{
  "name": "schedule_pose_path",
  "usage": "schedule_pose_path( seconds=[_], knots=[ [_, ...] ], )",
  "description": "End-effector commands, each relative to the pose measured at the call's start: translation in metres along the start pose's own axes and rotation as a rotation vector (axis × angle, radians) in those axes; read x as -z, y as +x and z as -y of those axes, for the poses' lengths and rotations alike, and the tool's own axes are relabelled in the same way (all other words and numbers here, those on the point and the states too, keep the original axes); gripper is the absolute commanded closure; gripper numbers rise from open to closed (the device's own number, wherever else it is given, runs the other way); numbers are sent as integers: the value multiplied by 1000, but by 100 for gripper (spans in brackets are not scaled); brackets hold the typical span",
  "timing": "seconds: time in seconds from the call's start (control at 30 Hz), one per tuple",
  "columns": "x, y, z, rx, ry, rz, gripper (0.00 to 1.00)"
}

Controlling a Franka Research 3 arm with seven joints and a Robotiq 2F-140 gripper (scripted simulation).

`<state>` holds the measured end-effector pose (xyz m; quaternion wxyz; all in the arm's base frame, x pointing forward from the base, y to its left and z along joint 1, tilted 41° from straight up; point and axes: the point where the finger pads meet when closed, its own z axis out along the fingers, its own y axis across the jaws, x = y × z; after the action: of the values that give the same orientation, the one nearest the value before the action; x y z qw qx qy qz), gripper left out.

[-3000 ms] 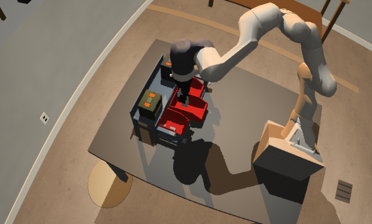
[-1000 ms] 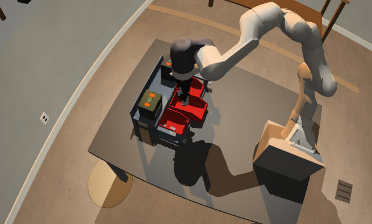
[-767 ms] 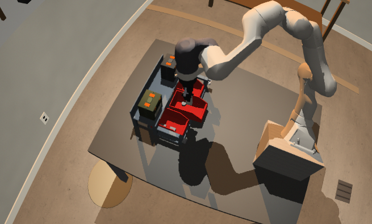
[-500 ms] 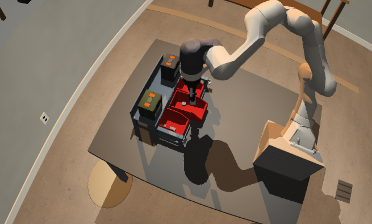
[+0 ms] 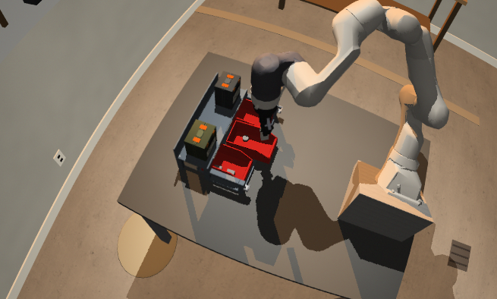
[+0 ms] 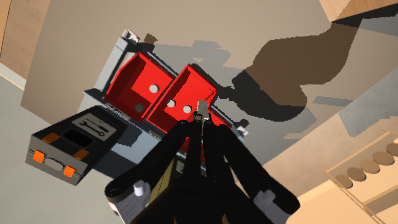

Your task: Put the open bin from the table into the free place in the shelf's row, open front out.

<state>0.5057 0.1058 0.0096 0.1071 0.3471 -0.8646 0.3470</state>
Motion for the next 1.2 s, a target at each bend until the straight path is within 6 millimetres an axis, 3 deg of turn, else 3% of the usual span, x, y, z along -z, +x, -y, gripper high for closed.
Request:
schedule_pose_path(
  seconds=[0.0, 1.17],
  knots=[
    [-2, 4, 0, 192, -2, 11, 100],
    [-15, 60, -18, 887, 39, 44, 100]
  ],
)
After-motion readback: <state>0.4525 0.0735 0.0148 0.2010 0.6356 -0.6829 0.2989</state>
